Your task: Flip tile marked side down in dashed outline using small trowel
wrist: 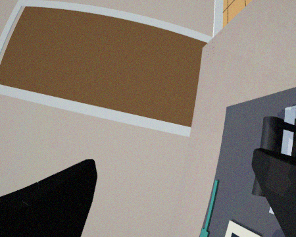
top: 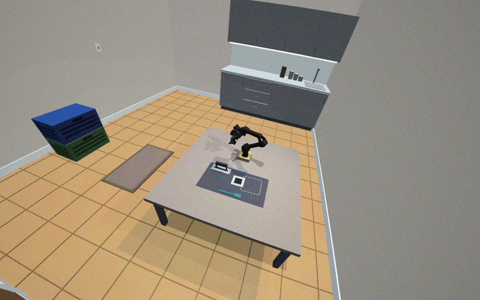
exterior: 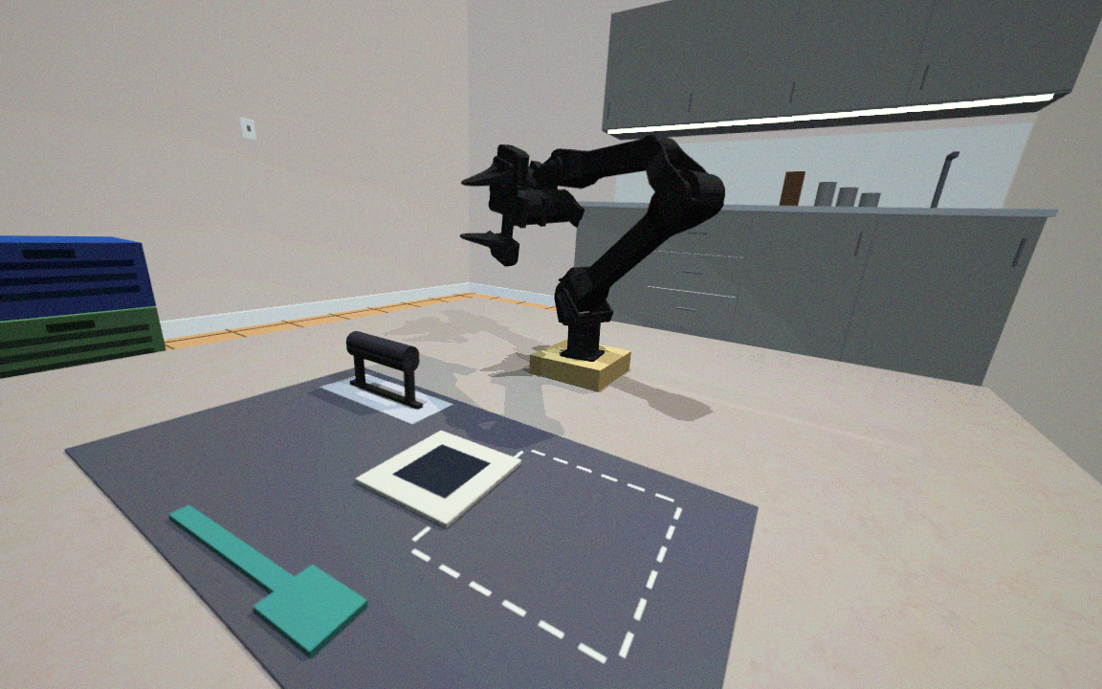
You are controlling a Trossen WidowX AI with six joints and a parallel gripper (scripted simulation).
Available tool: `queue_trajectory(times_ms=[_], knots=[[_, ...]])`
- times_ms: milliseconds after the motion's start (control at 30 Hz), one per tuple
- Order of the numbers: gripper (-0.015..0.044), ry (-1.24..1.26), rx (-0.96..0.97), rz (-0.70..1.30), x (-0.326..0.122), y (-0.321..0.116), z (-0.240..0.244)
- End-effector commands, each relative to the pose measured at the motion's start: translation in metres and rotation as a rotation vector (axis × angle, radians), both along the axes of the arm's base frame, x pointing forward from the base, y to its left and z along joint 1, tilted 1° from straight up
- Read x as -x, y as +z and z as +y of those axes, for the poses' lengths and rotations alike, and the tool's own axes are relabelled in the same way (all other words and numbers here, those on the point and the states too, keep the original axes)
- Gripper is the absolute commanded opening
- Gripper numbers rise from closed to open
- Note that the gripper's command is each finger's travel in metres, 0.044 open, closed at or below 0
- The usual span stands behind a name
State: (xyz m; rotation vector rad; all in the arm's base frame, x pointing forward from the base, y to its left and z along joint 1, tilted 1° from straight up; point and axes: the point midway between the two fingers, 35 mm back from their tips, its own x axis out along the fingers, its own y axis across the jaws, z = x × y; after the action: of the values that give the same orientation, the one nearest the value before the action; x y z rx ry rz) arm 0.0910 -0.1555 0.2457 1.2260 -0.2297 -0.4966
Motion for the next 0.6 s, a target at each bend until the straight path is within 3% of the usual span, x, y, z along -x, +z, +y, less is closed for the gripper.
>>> queue_trajectory(times_ms=[0,333,567], knots=[[0.0374,0.000,0.000,0.000,0.0000,0.0000,0.0000],[0.0111,0.000,0.000,0.000,0.0000,-0.0001,0.0000],[0.0100,0.000,0.000,0.000,0.0000,-0.0001,0.0000]])
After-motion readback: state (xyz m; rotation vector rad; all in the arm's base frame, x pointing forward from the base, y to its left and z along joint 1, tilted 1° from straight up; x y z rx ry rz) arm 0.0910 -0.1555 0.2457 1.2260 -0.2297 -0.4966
